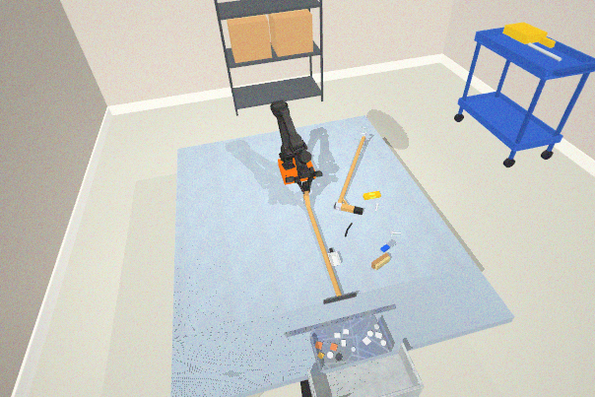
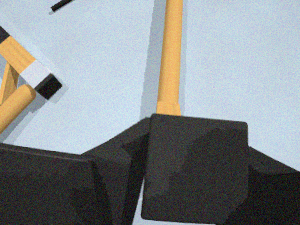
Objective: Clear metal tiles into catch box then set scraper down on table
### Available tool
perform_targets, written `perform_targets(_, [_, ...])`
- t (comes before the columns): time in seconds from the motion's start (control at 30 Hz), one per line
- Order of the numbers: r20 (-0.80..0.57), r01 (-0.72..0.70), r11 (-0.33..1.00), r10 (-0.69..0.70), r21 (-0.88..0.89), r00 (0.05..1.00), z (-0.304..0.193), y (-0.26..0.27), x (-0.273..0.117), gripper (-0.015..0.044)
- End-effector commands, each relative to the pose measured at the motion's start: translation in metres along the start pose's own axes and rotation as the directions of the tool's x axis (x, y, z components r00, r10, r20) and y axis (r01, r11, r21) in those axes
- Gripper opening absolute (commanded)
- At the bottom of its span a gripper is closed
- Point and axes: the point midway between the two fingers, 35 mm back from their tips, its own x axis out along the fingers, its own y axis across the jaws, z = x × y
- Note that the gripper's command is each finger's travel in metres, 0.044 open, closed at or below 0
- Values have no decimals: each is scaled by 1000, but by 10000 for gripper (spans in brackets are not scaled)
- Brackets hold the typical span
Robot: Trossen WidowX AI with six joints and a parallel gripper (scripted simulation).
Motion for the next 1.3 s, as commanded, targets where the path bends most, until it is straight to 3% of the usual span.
perform_targets(0.0, [9,2,1000,-2,3,1000,-5,0,-5,0])
perform_targets(1.27, [-5,0,1000,0,-7,1000,-12,-42,-7,0])
